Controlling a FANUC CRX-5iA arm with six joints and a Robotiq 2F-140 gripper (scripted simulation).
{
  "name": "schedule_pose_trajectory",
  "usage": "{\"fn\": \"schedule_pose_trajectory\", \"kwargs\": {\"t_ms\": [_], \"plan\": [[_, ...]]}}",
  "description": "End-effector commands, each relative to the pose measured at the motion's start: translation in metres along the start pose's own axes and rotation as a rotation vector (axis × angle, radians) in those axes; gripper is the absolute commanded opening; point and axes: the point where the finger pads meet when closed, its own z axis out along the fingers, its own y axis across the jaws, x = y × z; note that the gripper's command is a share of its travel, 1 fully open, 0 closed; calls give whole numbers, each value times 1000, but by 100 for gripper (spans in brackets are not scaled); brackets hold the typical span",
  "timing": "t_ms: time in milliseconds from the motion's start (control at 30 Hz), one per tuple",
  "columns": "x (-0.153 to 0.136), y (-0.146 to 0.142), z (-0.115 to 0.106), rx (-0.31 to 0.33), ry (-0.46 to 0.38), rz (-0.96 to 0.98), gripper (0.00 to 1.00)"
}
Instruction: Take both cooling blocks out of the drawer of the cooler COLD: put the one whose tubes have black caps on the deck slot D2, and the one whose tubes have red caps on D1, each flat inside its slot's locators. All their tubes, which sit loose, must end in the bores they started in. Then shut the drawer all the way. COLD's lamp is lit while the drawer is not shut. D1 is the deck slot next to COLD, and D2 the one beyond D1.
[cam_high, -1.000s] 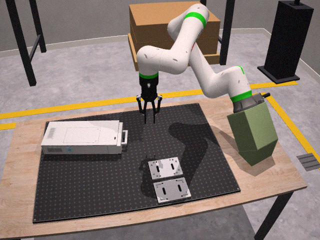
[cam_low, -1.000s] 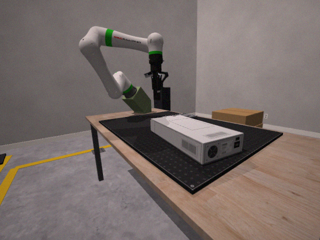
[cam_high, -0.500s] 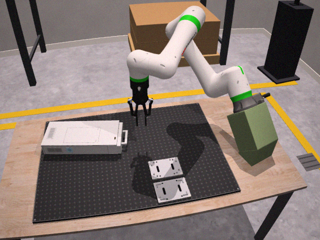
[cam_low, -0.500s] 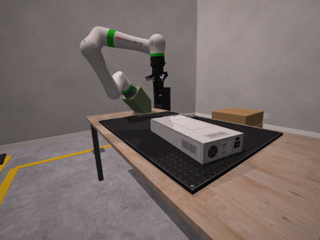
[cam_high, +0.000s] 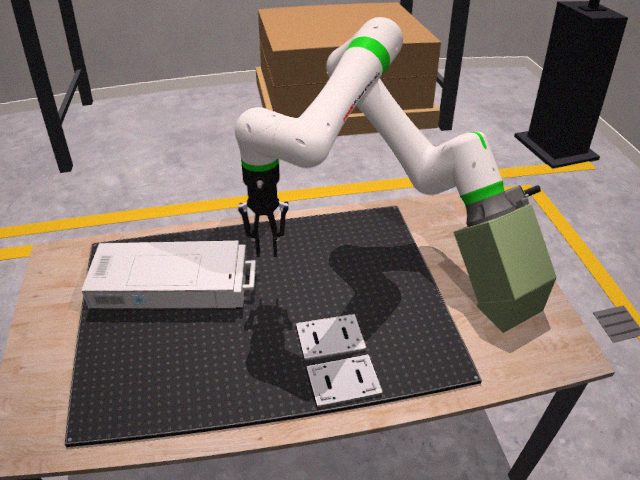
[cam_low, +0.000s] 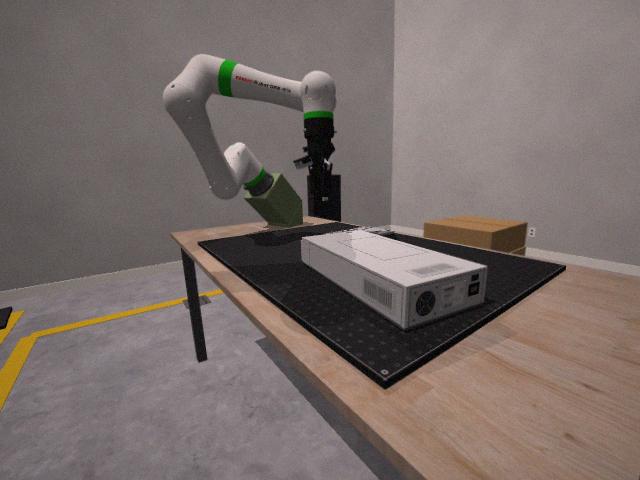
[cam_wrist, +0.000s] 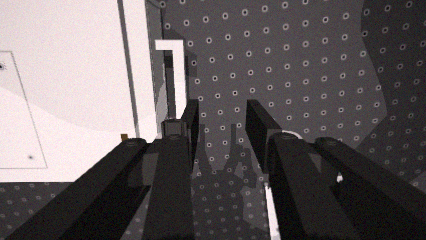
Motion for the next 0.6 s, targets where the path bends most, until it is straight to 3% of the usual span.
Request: {"fn": "schedule_pose_trajectory", "kwargs": {"t_ms": [0, 200, 567], "plan": [[2, -15, 6, 1, -1, 0, 34], [6, -35, 17, 1, -1, 0, 34], [6, -35, 26, 1, -1, 0, 34]]}}
